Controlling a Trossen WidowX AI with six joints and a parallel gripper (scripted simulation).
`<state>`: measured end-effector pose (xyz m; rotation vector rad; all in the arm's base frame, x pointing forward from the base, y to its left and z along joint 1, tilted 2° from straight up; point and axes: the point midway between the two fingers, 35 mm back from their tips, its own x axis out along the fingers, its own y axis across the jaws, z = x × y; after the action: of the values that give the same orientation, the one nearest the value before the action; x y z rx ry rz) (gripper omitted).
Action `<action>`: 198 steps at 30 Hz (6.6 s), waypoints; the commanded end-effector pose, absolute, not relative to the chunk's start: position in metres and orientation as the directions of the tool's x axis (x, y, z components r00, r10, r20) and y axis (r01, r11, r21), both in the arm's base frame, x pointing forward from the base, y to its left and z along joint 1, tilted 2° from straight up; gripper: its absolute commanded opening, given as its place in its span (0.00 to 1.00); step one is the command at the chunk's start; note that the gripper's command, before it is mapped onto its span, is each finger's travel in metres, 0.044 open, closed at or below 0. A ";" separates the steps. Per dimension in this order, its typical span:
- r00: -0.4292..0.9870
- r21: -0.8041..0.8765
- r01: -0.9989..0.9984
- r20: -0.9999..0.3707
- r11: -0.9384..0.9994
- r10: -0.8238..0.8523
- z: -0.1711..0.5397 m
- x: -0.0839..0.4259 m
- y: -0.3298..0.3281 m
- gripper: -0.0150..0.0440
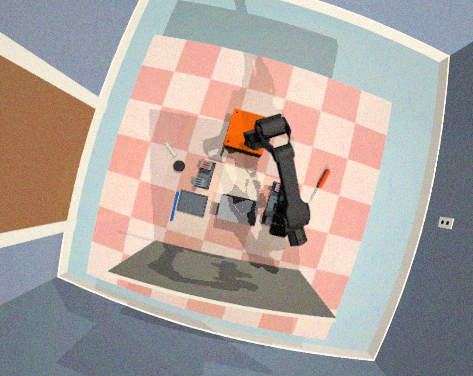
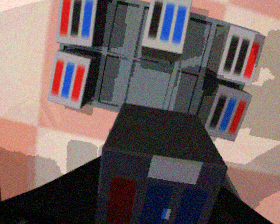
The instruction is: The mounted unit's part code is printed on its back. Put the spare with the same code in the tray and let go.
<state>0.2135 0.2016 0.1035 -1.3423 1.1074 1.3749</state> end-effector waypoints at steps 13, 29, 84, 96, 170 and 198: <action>0.014 -0.016 -0.990 -1.000 -0.138 0.014 0.109 0.267 0.160 0.25; 0.025 -0.023 -0.995 -0.999 -0.099 -0.021 0.107 0.319 0.083 0.25; -0.001 0.006 -0.979 -1.000 -0.205 -0.027 0.094 0.364 -0.137 0.25; 0.000 0.006 -0.979 -1.000 -0.205 -0.027 0.081 0.366 -0.138 0.25; -0.001 0.006 -0.979 -1.000 -0.205 -0.027 -0.001 0.366 -0.141 0.25; -0.001 0.007 -0.979 -1.000 -0.205 -0.027 -0.030 0.361 -0.140 0.25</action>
<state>0.3632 -0.1404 -0.0271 -1.3770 1.1269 1.3455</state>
